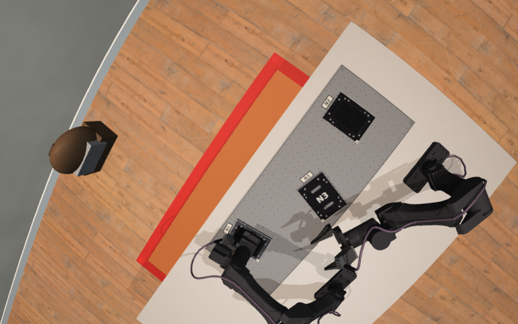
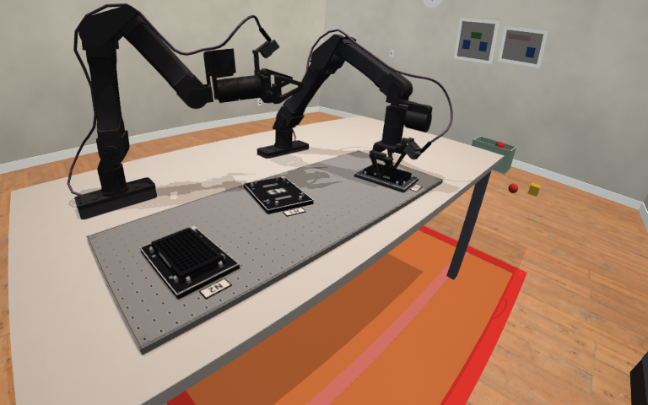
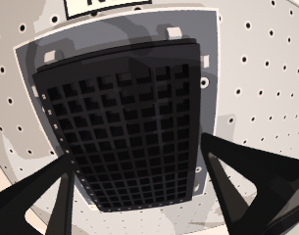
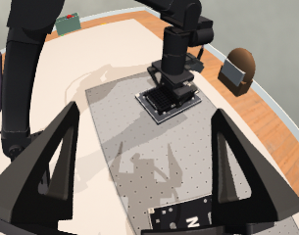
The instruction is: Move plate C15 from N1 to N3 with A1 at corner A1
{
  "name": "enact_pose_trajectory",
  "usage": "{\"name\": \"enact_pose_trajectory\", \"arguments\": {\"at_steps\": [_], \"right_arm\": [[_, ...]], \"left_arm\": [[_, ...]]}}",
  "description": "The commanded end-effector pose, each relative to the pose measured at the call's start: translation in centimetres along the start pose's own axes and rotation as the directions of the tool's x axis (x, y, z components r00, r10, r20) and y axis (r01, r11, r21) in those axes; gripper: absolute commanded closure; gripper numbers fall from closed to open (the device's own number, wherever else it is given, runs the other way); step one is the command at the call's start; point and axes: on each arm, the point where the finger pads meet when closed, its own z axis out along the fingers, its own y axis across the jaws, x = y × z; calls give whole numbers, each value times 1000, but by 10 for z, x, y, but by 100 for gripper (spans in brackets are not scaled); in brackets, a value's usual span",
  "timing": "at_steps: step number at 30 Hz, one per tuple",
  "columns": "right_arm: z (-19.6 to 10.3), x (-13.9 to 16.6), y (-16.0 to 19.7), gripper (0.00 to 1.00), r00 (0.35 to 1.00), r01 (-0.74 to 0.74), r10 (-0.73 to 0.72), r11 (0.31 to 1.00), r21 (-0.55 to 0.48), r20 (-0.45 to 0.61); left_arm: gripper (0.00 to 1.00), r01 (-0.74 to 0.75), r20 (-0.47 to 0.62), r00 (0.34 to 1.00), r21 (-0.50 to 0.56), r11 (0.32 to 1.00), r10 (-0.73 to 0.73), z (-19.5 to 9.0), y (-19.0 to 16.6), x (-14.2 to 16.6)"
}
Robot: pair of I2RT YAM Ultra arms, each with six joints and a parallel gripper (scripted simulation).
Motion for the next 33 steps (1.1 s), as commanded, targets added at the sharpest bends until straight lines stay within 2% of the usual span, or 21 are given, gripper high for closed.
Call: {"name": "enact_pose_trajectory", "arguments": {"at_steps": [1, 3, 4, 6, 7, 17, 21, 25, 30, 33], "right_arm": [[3, -10, 1, 0, 1000, 2, -1, 1000, -4, 25], [3, -10, 1, 0, 1000, 2, -1, 1000, -4, 25], [3, -10, 1, 0, 1000, 2, -1, 1000, -4, 25], [3, -10, 1, 0, 1000, 2, -1, 1000, -4, 25], [3, -10, 1, 0, 1000, 2, -1, 1000, -4, 25], [3, -10, 1, 0, 1000, 2, -1, 1000, -4, 25], [3, -10, 1, 0, 1000, 2, -1, 1000, -4, 25], [3, -10, 1, 0, 1000, 2, -1, 1000, -4, 25], [3, -10, 1, 0, 1000, 2, -1, 1000, -4, 25], [3, -10, 1, 0, 1000, 2, -1, 1000, -4, 25]], "left_arm": [[0, 4, 37, 999, 2, 1000, -4, -6, 5, -7], [0, 4, 37, 999, 2, 1000, -4, -6, 5, -7], [4, 4, 37, 999, 2, 1000, -4, -6, 5, -7], [4, 4, 34, 999, 2, 1000, -4, -6, 5, -7], [9, 4, 34, 999, 2, 1000, -4, -6, 5, -7], [17, 4, 24, 1000, 2, 1000, -4, -6, 2, -4], [62, 4, 36, 999, 2, 1000, -4, -8, 1, -5], [19, 4, 31, 999, 2, 1000, -4, -20, 1, -4], [19, 4, 31, 999, 2, 1000, -5, -50, 1, -3], [19, 5, 31, 999, 2, 1000, -5, -54, 1, -3]]}}
